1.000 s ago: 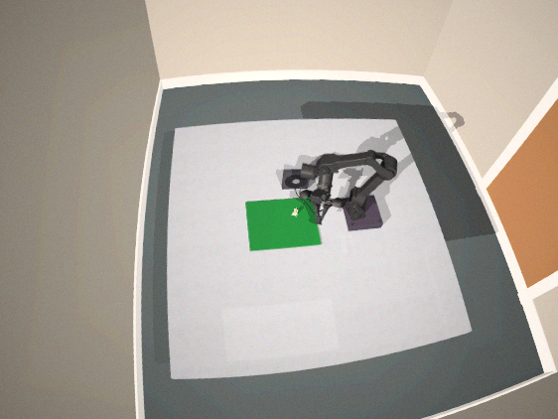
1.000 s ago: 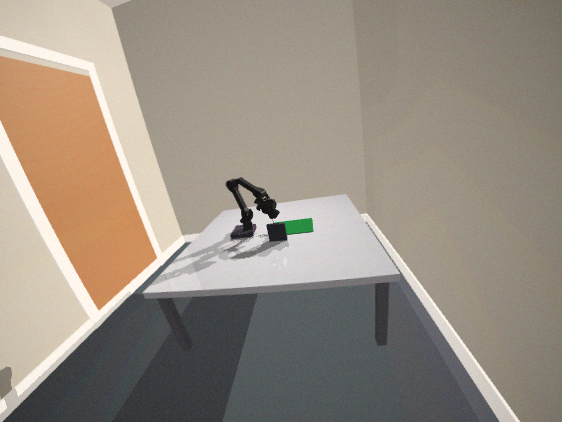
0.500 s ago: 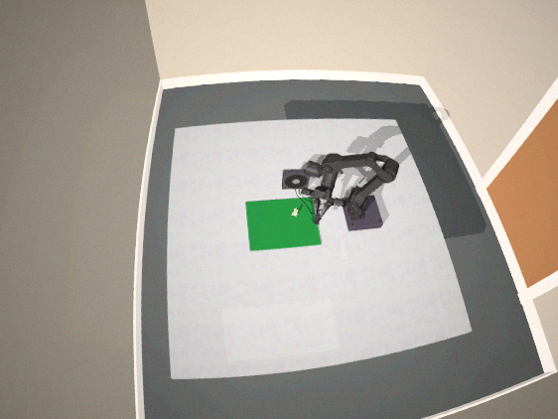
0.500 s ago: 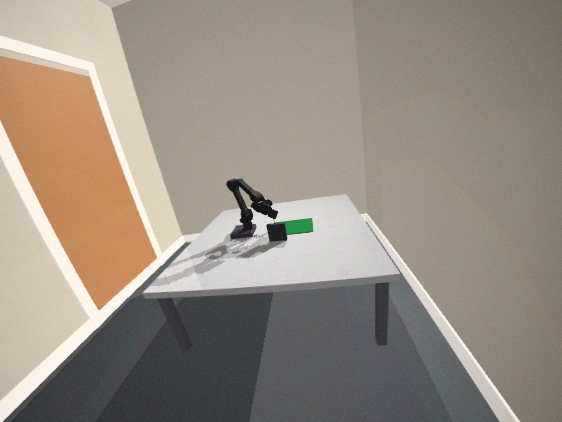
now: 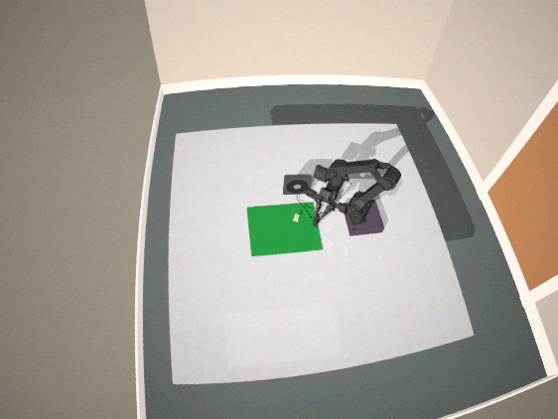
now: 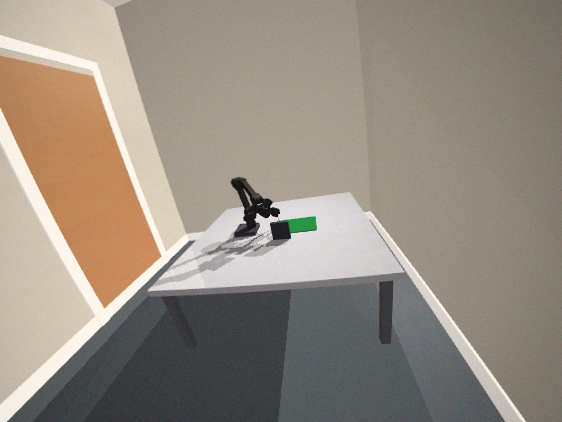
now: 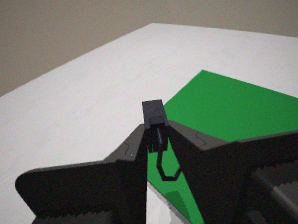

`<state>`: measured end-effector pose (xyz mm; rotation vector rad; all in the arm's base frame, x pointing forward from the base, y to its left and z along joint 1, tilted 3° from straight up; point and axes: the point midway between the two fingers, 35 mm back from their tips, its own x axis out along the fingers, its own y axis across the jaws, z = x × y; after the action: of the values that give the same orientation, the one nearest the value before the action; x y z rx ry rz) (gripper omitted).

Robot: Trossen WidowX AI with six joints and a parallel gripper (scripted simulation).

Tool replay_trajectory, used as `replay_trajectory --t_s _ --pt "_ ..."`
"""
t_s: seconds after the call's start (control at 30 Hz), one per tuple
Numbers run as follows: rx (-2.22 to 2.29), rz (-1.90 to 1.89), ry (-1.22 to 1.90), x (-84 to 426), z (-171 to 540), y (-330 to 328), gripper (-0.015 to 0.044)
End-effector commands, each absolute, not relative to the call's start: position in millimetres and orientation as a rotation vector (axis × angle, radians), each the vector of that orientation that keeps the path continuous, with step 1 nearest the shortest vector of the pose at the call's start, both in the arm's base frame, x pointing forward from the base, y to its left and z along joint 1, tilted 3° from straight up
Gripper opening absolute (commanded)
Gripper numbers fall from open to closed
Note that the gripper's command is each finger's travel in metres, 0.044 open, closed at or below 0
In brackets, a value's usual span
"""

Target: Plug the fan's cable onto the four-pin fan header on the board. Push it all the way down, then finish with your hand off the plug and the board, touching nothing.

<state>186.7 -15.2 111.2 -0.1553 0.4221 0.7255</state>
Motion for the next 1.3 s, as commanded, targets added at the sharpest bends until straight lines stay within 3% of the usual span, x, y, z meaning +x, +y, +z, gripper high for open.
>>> replay_trajectory --t_s 0.0,1.27 --pt "-0.172 0.693 0.359 186.3 113.8 -17.4 0.0" --pt "-0.171 0.673 0.33 184.3 117.2 -20.7 0.0"
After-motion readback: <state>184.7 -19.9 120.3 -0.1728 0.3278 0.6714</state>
